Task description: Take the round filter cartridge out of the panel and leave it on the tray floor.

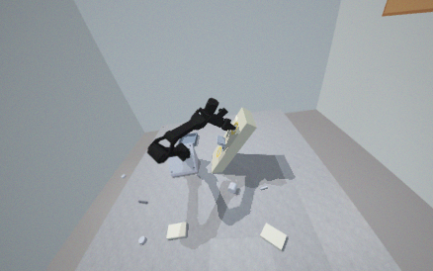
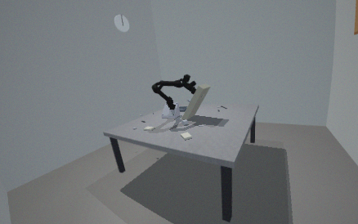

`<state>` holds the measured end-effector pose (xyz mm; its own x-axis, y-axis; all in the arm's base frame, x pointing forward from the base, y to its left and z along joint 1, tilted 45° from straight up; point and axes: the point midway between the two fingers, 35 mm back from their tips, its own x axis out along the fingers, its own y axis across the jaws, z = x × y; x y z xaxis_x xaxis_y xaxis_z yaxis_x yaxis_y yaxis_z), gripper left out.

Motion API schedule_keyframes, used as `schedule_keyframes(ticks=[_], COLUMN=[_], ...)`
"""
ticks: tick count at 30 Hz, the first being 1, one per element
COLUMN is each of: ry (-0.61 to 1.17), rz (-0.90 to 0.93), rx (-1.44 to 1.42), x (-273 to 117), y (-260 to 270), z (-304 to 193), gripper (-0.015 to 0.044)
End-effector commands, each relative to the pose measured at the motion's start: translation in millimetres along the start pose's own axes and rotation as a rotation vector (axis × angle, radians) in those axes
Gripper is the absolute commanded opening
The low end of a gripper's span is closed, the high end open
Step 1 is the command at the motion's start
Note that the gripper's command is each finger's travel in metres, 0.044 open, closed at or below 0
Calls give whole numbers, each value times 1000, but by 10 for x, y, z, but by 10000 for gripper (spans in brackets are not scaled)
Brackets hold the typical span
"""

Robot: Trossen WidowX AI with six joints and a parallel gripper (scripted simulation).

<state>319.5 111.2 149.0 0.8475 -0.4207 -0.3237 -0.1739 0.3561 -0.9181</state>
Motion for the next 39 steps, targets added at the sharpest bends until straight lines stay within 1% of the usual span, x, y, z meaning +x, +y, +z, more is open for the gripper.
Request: schedule_keyframes(ticks=[1, 20, 25, 39], ry=[5, 8, 10, 28], rz=[9, 7, 10, 22], rx=[149, 812, 767, 720], x=[53, 45, 25, -478], y=[4, 4, 13, 64], z=[-8, -8, -5, 12], gripper=[0, 0, 0, 0])
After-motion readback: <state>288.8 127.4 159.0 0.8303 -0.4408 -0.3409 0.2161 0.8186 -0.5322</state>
